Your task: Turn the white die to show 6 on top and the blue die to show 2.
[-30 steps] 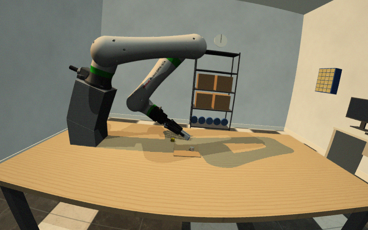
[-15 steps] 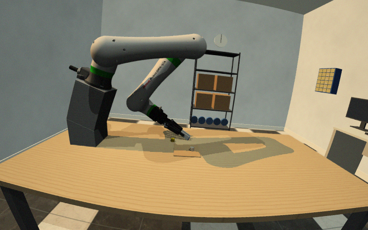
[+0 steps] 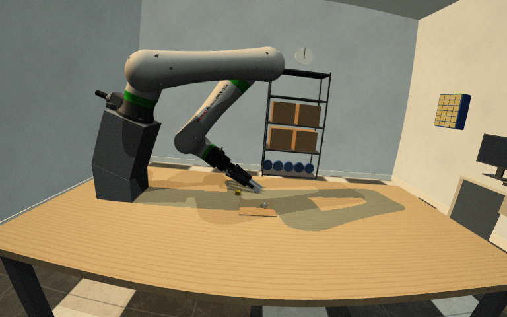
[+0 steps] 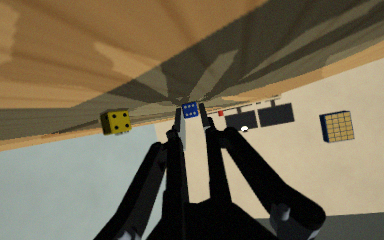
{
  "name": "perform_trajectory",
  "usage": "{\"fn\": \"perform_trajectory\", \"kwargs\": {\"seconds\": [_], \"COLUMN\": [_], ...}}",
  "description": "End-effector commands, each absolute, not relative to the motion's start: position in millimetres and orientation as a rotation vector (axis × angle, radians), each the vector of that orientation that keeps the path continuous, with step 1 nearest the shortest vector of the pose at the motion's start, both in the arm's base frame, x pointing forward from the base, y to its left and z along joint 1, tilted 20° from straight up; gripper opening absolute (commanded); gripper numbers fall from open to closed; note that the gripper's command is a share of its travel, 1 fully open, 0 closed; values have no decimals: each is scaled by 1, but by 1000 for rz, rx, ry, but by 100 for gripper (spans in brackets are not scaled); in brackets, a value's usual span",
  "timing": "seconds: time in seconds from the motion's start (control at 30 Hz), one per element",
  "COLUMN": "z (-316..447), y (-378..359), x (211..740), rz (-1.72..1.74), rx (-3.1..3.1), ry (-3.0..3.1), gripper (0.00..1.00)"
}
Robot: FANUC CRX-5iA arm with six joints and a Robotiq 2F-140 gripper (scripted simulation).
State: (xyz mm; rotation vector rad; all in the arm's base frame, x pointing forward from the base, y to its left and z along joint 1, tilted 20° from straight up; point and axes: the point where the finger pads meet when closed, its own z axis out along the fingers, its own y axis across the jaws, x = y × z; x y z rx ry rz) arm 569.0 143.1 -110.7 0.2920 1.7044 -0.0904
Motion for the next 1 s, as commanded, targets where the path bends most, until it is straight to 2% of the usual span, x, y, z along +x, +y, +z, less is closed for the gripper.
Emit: {"fn": "perform_trajectory", "kwargs": {"seconds": [0.0, 0.07, 0.97], "z": [-111, -111, -111], "y": [143, 143, 143], "x": [569, 569, 569], "rz": [-90, -90, -90], "rx": [292, 292, 292], "ry": [1704, 1704, 1704], "gripper": [19, 21, 21]}}
